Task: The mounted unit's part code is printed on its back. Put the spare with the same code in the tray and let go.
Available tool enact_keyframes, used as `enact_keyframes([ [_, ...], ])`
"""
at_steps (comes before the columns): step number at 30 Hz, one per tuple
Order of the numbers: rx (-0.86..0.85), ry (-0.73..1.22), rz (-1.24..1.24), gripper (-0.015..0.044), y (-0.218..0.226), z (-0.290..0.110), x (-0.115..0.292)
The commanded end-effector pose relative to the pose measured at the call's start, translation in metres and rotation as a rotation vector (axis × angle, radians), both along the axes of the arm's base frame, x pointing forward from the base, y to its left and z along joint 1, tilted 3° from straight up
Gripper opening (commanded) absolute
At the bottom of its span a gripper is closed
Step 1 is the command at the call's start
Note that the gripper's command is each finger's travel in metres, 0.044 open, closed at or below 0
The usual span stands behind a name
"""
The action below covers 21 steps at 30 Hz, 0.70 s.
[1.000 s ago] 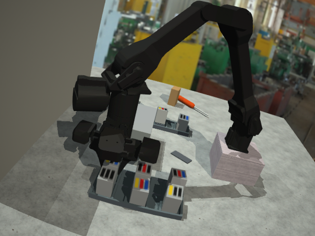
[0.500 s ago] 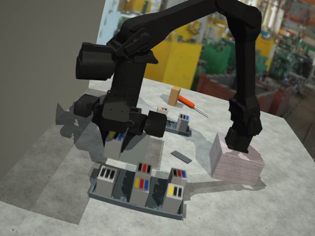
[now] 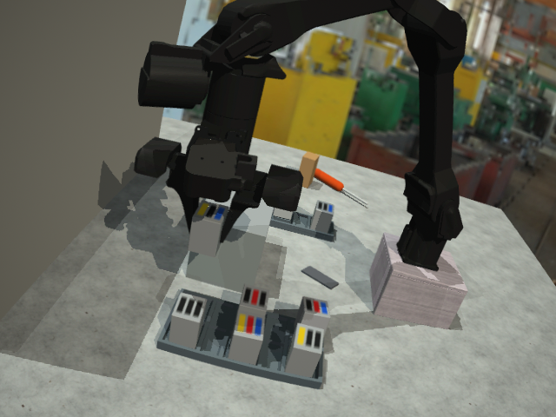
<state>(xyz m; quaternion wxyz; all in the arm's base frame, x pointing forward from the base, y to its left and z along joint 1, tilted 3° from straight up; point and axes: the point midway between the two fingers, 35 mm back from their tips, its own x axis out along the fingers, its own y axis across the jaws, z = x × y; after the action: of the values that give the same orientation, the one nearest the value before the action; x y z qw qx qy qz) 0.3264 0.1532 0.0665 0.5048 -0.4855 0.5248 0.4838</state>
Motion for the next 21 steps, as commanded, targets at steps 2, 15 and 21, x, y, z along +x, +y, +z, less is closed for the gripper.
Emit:
enact_keyframes([
  [2, 0.003, -0.010, 0.004, 0.0000, -0.002, 0.036, 0.001],
  [15, 0.002, -0.011, 0.004, 0.0000, -0.029, 0.051, 0.012],
  [21, 0.000, -0.014, 0.004, 0.0000, -0.065, 0.053, 0.025],
])
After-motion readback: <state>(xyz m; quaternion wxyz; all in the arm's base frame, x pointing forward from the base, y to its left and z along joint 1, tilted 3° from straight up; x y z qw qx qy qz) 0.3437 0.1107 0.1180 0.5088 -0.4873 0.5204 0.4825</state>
